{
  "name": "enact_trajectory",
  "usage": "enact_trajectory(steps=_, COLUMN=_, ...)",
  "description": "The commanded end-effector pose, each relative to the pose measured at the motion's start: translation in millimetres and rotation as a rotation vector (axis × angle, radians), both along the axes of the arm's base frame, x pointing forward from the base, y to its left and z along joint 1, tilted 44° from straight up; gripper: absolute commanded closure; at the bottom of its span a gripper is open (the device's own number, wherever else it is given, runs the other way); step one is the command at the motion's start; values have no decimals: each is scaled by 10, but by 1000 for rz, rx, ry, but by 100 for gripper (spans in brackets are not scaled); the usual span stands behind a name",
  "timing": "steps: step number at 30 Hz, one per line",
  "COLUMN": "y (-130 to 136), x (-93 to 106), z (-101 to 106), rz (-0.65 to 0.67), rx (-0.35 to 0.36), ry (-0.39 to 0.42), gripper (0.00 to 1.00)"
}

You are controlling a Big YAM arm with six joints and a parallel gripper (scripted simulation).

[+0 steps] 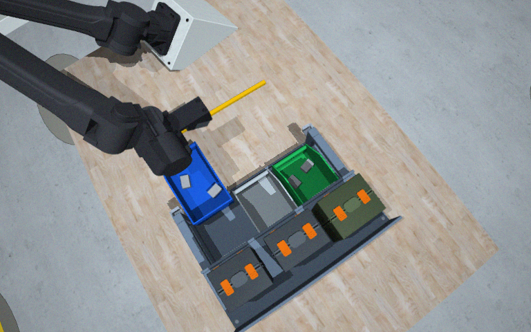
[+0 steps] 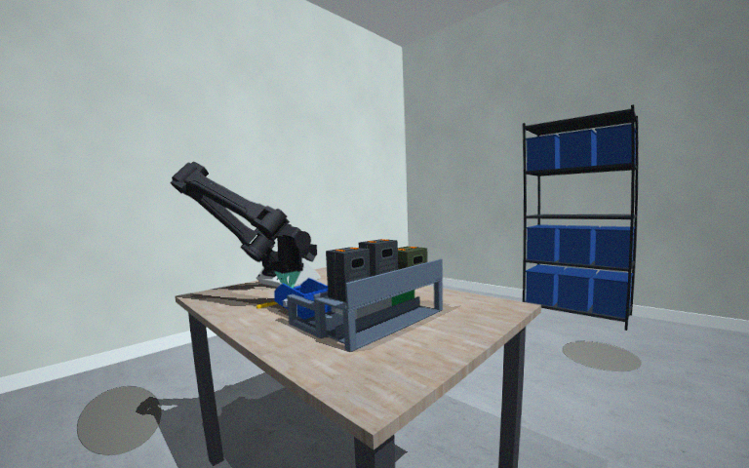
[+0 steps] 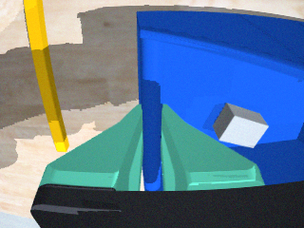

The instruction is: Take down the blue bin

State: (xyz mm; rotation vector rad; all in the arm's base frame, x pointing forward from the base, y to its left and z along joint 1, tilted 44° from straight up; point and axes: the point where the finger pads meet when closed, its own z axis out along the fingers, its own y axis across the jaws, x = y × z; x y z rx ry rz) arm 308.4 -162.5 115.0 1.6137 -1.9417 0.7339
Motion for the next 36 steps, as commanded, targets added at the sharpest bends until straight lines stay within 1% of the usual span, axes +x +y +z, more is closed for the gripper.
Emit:
enact_trajectory(steps=1, y=89, x=121, z=154, rz=20, rx=-10, ry=-73, gripper=100)
enact_trajectory(steps=2, y=95, x=68, z=112, rz=20, rx=-8, ry=-62, gripper=100)
enact_trajectory(steps=4, y=97, x=51, z=109, rz=20, rx=-8, ry=-62, gripper=100)
enact_trajectory(steps=5, y=93, x=90, z=151, rz=20, rx=-10, ry=-74, gripper=100)
enact_trajectory(steps=7, y=93, x=90, z=151, rz=20, rx=-10, ry=-74, gripper=100)
enact_trajectory(steps=8, y=83, x=185, z=250, rz=20, rx=-13, ry=-100, gripper=100)
enact_trajectory(steps=13, y=96, x=59, z=140, rz=20, rx=-10, ry=-71, gripper=100)
enact_trajectory(steps=36, y=94, x=77, z=159, rz=20, rx=-10, ry=-77, gripper=100)
